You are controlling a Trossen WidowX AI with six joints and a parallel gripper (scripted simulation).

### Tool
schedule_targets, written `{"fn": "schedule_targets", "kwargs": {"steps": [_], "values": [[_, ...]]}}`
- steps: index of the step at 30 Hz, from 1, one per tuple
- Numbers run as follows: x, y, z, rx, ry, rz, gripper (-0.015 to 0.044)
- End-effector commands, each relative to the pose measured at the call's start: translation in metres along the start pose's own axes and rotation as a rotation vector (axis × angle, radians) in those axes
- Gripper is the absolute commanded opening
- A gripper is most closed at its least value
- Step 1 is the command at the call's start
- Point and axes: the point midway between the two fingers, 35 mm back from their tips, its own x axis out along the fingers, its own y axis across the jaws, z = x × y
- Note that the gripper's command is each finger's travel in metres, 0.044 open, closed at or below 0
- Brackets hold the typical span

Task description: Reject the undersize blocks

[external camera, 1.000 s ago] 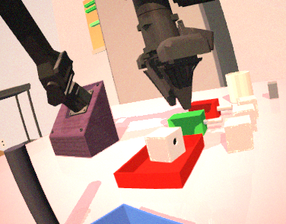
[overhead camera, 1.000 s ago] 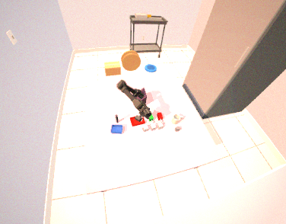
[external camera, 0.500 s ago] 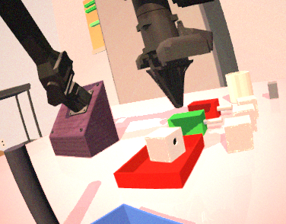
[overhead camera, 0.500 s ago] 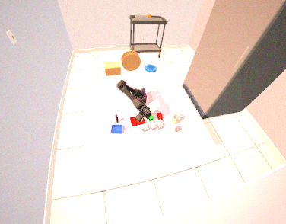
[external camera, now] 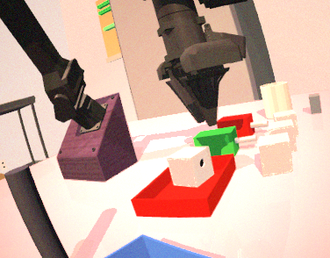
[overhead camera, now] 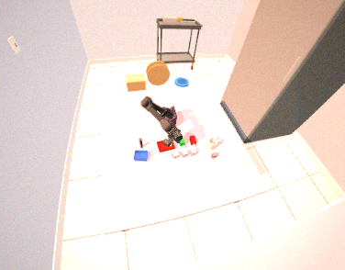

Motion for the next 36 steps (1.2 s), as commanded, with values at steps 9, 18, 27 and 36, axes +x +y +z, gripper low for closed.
{"fn": "schedule_targets", "kwargs": {"steps": [9, 18, 27, 36], "values": [[-0.002, -0.003, 0.020, 0.317, -0.001, 0.002, 0.0325], [-0.006, -0.003, 0.073, 1.136, -0.001, 0.007, 0.0325], [-0.004, 0.007, 0.122, 1.944, 0.004, 0.008, 0.0325], [-0.003, 0.011, 0.135, 2.182, 0.005, 0.007, 0.0325]]}}
